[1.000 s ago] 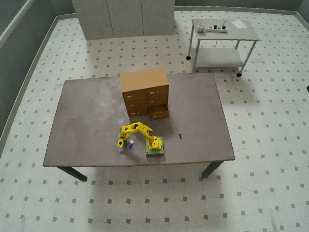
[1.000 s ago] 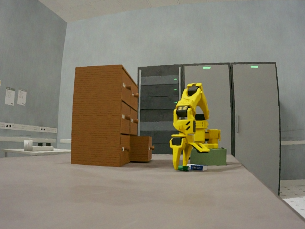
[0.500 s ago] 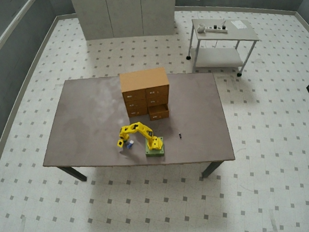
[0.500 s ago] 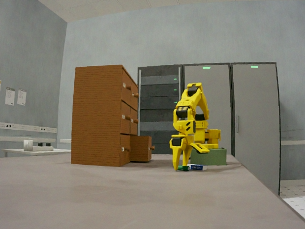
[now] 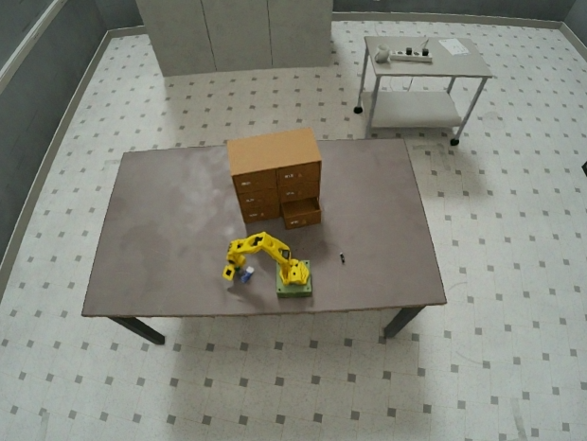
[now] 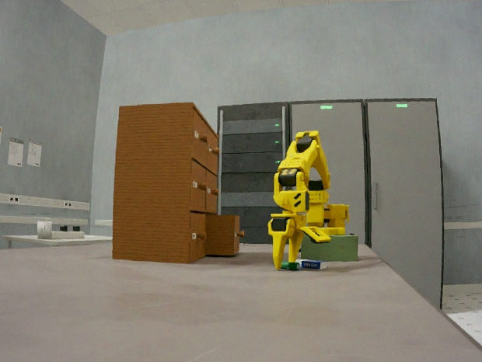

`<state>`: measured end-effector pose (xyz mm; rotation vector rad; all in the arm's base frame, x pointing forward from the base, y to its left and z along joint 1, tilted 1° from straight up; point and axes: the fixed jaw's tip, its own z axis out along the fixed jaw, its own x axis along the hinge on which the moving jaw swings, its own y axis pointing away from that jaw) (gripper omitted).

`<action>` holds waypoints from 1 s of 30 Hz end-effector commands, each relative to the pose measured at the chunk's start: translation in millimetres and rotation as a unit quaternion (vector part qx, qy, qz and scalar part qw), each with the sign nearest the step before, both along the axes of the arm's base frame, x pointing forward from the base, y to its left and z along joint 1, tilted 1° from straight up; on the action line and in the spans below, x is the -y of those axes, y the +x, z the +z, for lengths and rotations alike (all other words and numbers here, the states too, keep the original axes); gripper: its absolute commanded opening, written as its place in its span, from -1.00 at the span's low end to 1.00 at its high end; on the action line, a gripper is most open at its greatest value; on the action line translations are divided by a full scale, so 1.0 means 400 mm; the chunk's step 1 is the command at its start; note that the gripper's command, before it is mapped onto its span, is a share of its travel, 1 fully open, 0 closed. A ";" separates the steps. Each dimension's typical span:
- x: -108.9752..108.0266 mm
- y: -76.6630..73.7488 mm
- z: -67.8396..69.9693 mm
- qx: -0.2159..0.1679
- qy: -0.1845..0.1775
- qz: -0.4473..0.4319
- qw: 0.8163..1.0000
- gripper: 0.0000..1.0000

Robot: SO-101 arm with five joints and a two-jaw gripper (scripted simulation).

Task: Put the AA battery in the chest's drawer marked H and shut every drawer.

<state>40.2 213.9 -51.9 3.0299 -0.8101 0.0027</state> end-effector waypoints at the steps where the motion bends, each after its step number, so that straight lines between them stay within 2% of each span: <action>1: 0.003 -0.002 -0.006 -0.001 -0.003 0.005 1.000 -0.58; 30: 0.003 -0.002 -0.006 -0.001 -0.003 0.005 1.000 -0.84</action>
